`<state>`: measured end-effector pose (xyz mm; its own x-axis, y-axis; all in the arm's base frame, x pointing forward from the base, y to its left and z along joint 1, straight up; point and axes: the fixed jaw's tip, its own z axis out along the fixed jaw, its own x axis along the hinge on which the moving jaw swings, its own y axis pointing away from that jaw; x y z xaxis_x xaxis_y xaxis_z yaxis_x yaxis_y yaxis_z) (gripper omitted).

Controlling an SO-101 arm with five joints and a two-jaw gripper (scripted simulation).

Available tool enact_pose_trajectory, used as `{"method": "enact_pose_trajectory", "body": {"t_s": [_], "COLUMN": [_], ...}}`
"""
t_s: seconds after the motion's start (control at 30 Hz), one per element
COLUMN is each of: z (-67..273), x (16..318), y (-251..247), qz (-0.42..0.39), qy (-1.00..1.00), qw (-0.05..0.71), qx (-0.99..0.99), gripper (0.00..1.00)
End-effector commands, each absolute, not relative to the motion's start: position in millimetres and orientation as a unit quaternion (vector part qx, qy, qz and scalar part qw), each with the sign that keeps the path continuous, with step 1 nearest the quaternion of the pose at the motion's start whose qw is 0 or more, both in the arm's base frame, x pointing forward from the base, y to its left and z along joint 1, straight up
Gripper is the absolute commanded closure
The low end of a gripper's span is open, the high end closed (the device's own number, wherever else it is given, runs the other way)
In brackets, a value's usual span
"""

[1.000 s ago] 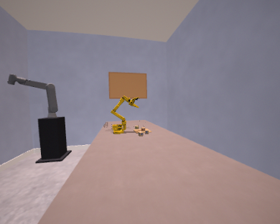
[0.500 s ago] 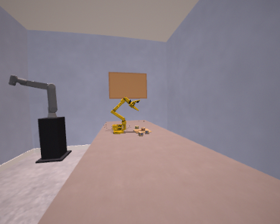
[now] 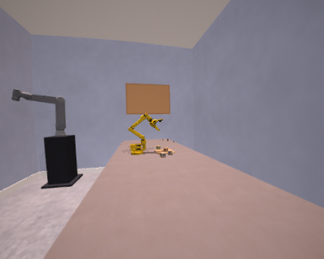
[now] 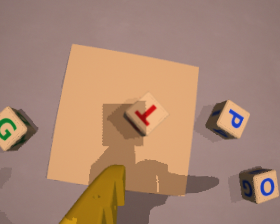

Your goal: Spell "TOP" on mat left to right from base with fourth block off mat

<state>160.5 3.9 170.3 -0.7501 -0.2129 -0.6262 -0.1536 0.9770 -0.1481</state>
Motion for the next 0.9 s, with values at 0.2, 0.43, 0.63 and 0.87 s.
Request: {"method": "enact_pose_trajectory", "body": {"t_s": [0.2,0.43,0.63,0.87], "z": [168,152,151,137], "x": [158,150,150,142], "y": [2,1,1,0], "qz": [-0.037,-0.026,-0.025,-0.016], "qy": [0.94,0.957,0.958,0.971], "qw": [0.332,0.285,0.282,0.238], "qx": [-0.074,-0.045,-0.043,-0.016], "gripper": [0.0,0.0,0.0,0.0]}}
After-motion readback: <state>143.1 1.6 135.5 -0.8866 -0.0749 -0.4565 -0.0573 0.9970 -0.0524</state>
